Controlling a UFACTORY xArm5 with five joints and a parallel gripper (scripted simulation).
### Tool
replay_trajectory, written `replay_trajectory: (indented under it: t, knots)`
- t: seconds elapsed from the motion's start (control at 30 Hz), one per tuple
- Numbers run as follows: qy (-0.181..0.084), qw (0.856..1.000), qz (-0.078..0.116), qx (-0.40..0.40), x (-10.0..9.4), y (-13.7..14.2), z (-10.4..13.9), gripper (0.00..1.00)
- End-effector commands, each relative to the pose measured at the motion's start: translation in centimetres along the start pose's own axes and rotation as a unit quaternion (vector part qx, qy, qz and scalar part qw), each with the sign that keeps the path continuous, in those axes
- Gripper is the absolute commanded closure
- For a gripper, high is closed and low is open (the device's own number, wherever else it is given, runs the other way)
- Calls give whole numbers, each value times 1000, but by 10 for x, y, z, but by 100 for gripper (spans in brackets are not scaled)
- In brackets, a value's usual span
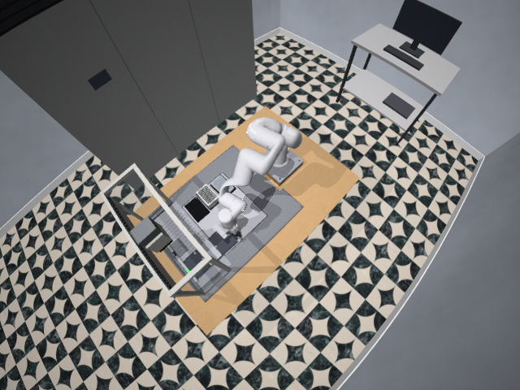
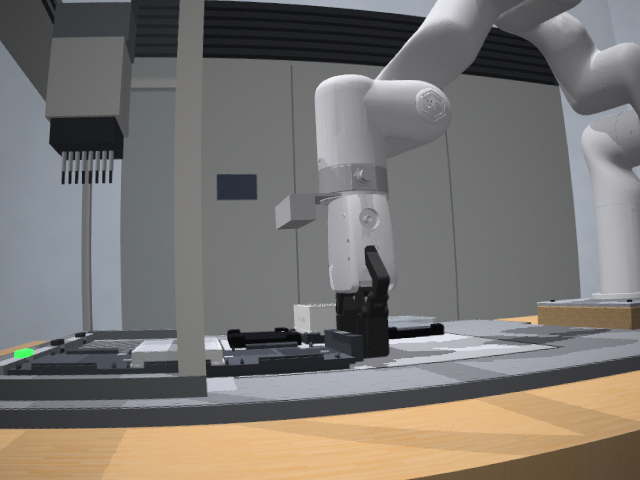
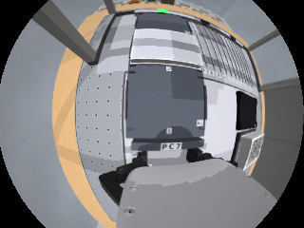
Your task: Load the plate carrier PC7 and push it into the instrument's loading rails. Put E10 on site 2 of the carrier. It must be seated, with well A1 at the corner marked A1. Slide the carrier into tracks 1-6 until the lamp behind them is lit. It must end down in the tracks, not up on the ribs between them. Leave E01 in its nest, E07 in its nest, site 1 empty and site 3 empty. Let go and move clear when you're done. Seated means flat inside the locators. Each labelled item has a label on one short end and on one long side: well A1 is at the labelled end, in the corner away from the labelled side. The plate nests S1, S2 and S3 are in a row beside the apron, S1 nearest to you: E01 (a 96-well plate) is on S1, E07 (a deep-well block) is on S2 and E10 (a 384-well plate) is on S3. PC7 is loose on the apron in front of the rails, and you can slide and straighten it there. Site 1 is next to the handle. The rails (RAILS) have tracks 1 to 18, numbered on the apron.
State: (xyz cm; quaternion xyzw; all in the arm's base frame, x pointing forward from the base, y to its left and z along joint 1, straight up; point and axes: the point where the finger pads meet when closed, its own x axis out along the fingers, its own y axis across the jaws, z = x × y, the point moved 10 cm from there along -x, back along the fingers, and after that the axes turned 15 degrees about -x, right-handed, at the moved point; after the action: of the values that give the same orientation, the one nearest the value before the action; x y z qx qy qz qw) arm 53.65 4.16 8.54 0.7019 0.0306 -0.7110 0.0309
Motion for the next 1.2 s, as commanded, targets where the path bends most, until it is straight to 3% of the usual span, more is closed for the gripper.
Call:
replay_trajectory:
  t: [0.0,0.9,1.17]
  knots:
    - [8,1000,0,-1,-4,-1,-3,19]
    - [8,1000,0,-1,-4,-4,8,19]
    - [8,1000,0,-1,-14,-4,8,19]
